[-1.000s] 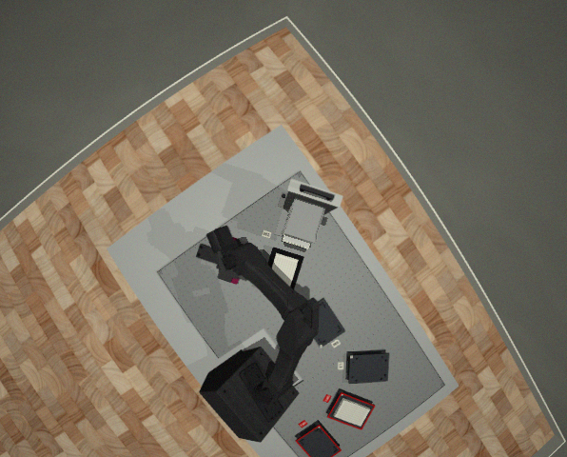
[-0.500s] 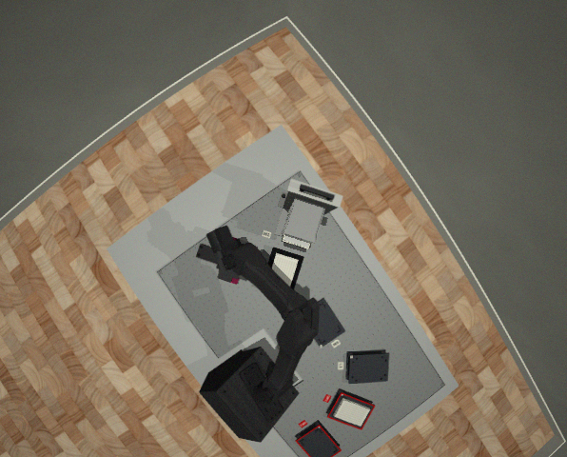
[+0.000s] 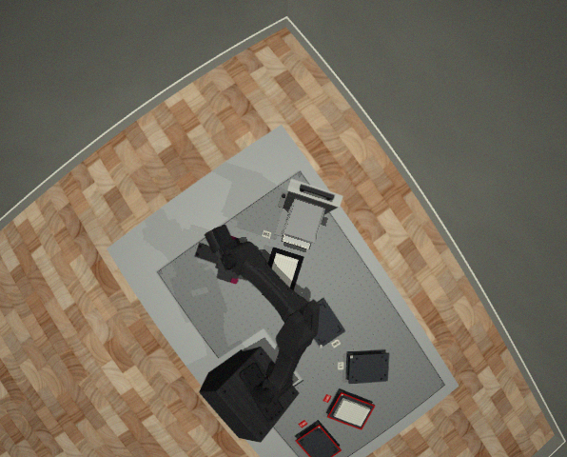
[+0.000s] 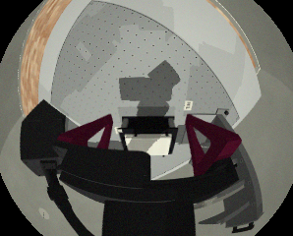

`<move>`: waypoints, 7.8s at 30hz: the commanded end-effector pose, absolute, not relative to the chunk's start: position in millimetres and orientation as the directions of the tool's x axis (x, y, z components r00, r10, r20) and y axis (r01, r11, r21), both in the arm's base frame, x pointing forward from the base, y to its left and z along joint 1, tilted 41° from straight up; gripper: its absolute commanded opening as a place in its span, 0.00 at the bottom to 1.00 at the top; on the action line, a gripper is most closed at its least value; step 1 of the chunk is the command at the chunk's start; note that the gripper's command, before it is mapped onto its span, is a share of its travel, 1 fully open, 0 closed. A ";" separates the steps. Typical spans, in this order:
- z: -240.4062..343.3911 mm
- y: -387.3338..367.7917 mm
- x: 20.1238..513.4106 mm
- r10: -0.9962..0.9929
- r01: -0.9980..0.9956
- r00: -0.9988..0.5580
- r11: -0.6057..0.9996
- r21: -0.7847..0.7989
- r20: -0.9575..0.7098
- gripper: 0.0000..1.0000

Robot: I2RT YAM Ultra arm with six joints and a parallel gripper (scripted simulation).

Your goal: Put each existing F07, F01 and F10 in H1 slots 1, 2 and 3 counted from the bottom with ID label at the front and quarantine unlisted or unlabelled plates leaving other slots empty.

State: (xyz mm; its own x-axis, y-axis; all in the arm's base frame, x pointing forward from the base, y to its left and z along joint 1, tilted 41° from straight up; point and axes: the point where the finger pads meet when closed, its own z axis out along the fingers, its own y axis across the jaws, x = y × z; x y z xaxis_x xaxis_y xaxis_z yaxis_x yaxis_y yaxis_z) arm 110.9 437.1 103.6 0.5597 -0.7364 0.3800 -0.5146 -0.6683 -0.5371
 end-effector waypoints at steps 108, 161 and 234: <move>227.6 302.4 154.1 -0.743 -0.619 -0.444 0.658 -0.428 -0.501 1.00; 146.9 315.2 224.0 -0.673 -0.571 -0.503 0.730 -0.377 -0.542 1.00; 97.9 322.9 266.4 -0.674 -0.571 -0.502 0.729 -0.377 -0.542 1.00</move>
State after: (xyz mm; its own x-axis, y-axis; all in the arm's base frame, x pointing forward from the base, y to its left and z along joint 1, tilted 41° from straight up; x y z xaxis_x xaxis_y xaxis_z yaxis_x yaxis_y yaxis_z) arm 265.8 318.4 93.9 -0.5146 -0.6766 -0.5266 -0.5670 0.7293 -0.3830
